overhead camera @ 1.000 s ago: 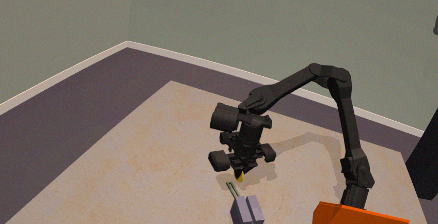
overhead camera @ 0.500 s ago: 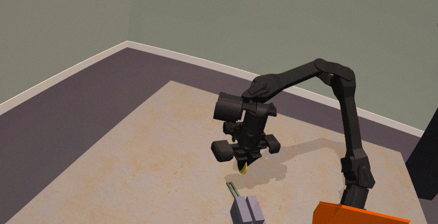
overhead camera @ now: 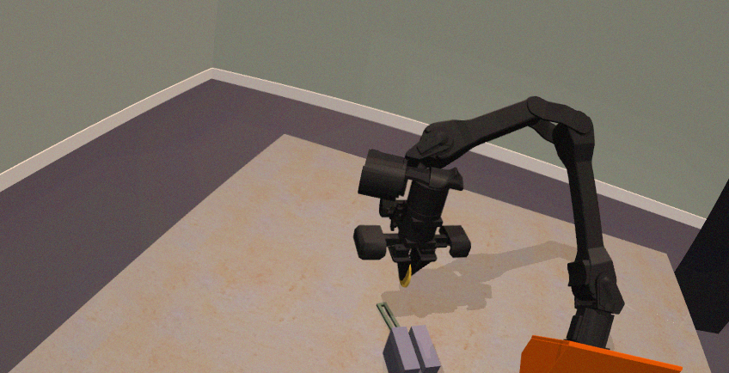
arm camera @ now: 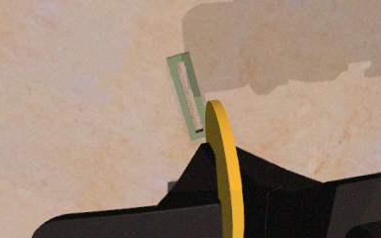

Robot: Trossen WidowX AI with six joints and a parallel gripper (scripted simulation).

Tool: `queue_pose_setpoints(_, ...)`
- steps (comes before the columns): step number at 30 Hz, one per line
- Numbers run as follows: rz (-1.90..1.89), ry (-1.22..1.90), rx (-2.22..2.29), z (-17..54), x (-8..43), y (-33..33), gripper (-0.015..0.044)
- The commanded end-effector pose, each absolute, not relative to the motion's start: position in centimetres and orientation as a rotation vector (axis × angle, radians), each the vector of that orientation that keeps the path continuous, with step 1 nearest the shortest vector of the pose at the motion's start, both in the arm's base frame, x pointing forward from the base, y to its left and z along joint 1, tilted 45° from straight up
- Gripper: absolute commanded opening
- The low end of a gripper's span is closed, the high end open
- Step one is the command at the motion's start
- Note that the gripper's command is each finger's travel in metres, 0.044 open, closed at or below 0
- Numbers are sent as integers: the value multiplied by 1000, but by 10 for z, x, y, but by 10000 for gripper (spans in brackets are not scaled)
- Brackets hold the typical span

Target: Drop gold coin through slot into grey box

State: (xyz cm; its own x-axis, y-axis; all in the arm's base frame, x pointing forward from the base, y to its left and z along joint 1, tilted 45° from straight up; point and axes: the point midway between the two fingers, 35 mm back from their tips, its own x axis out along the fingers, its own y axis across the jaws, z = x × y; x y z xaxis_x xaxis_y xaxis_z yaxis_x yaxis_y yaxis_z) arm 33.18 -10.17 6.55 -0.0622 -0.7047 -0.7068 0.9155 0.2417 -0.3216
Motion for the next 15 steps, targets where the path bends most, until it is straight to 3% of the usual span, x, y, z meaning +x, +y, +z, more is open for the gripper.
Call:
queue_pose_setpoints(1,-1355,929,294,59,330,-95,0)
queue_pose_setpoints(15,-1349,935,299,35,321,-68,0)
